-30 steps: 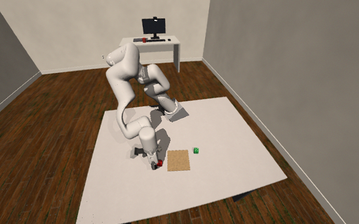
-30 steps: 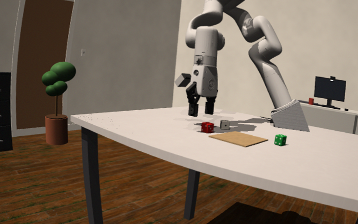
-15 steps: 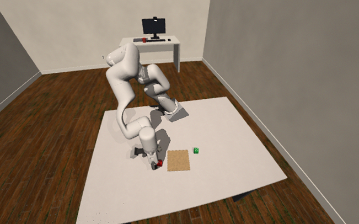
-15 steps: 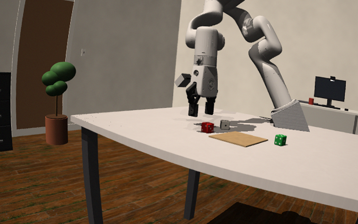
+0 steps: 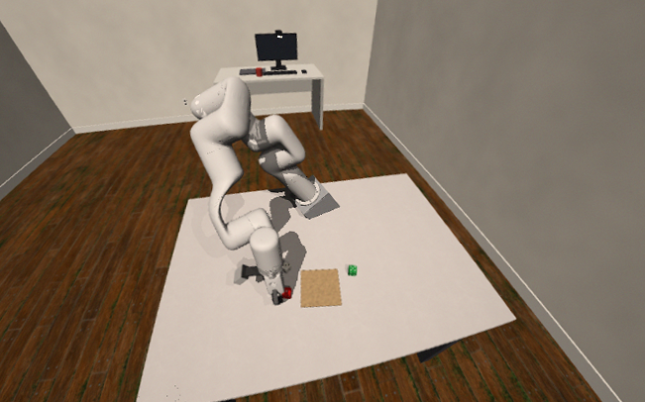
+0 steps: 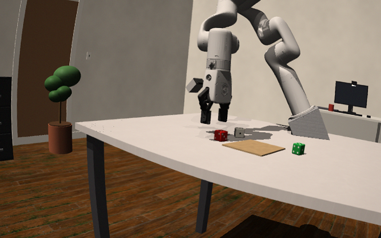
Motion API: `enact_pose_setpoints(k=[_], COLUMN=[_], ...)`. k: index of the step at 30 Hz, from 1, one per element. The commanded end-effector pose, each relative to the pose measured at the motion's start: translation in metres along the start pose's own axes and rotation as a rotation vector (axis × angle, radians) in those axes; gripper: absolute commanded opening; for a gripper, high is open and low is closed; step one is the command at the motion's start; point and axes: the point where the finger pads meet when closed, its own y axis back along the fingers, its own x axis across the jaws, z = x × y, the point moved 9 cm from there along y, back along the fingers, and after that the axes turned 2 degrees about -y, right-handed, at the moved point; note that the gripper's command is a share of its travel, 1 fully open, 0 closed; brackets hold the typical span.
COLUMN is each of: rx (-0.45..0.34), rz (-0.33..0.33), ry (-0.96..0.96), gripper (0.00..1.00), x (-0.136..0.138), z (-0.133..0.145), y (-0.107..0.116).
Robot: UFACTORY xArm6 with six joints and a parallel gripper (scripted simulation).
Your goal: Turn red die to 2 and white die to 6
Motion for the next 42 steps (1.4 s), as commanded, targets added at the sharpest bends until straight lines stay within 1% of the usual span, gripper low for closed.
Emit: enact_pose_setpoints(k=[1, 9, 12, 19, 23, 42], rx=[0.0, 0.0, 0.0, 0.0, 0.0, 0.0], rz=[-0.003, -0.003, -0.003, -0.003, -0.003, -0.003], ry=[-0.001, -0.001, -0.001, -0.001, -0.001, -0.001], gripper=[1.0, 1.0, 1.0, 1.0, 1.0, 1.0], x=[-0.001, 0.009, 0.027, 0.08, 0.098, 0.101], z=[0.0, 0.0, 0.001, 0.003, 0.004, 0.004], y=[0.001, 0.001, 0.001, 0.001, 0.001, 0.001])
